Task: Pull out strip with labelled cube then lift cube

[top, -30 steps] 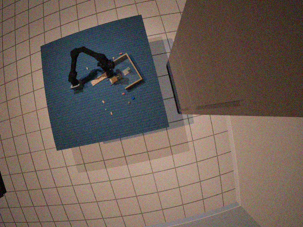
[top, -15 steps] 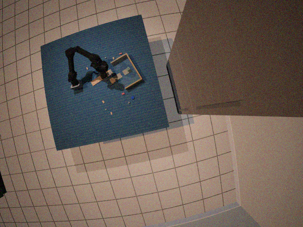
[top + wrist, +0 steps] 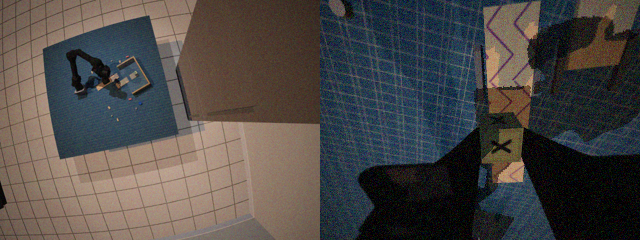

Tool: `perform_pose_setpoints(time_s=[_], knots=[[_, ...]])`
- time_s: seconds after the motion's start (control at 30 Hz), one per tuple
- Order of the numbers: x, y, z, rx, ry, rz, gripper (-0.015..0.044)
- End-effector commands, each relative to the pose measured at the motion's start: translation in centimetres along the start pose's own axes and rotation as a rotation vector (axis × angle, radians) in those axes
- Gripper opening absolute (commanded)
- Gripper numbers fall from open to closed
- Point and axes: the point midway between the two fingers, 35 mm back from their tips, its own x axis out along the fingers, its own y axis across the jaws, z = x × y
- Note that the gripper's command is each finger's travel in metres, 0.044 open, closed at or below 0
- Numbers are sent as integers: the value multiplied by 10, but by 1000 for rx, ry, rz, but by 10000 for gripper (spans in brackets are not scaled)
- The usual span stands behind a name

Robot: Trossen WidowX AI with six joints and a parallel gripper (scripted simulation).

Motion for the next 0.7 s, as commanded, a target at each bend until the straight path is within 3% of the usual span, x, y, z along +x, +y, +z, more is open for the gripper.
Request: perform_pose_setpoints(time_s=[0.0, 0.67], knots=[[-22, 0, 0, -9, -9, -12, 0], [-26, 0, 0, -9, -9, -11, 0]])
